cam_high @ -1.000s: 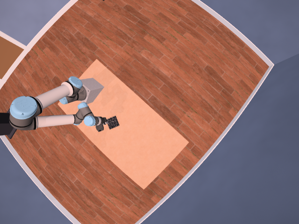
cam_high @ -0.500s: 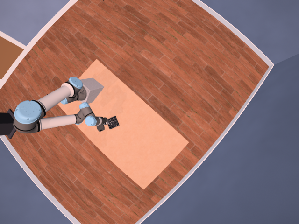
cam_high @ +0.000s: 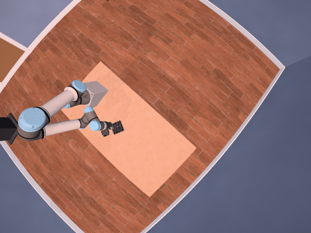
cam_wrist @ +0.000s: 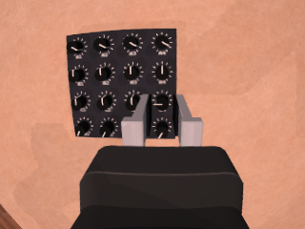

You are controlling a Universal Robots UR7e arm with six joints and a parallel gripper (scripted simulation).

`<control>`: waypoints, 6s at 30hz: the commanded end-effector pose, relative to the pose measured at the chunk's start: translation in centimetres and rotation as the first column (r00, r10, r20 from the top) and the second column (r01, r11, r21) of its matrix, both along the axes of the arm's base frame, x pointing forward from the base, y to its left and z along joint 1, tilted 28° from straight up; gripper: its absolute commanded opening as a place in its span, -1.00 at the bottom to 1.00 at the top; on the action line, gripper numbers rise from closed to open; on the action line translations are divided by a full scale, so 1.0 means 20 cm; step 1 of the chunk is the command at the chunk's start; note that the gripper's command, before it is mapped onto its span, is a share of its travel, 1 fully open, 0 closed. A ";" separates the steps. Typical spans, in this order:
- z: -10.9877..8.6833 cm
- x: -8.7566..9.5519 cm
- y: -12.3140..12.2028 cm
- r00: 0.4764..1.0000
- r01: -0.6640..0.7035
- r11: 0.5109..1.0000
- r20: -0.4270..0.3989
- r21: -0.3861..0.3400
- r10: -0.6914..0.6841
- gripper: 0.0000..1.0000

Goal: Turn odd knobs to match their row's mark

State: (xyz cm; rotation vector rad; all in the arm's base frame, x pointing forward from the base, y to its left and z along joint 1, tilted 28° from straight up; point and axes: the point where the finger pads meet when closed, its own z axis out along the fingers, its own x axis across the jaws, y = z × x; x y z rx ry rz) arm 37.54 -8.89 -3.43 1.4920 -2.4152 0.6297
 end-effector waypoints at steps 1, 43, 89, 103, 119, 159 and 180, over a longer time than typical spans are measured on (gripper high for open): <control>-0.01 0.00 0.00 1.000 -0.001 1.000 0.001 0.000 0.001 -0.07; -0.01 0.00 0.00 1.000 -0.001 1.000 0.001 0.000 0.001 -0.07; -0.07 0.00 -0.04 1.000 -0.001 1.000 0.001 0.000 0.001 -0.07; -0.07 0.00 -0.04 1.000 -0.001 1.000 0.001 0.000 0.001 -0.07; -0.07 0.00 -0.04 1.000 -0.001 1.000 0.001 0.000 0.001 -0.40; -0.07 0.00 -0.04 1.000 0.021 1.000 0.013 0.000 -0.021 -0.40; -0.07 0.00 -0.04 0.986 0.147 0.989 0.081 0.010 -0.148 -0.40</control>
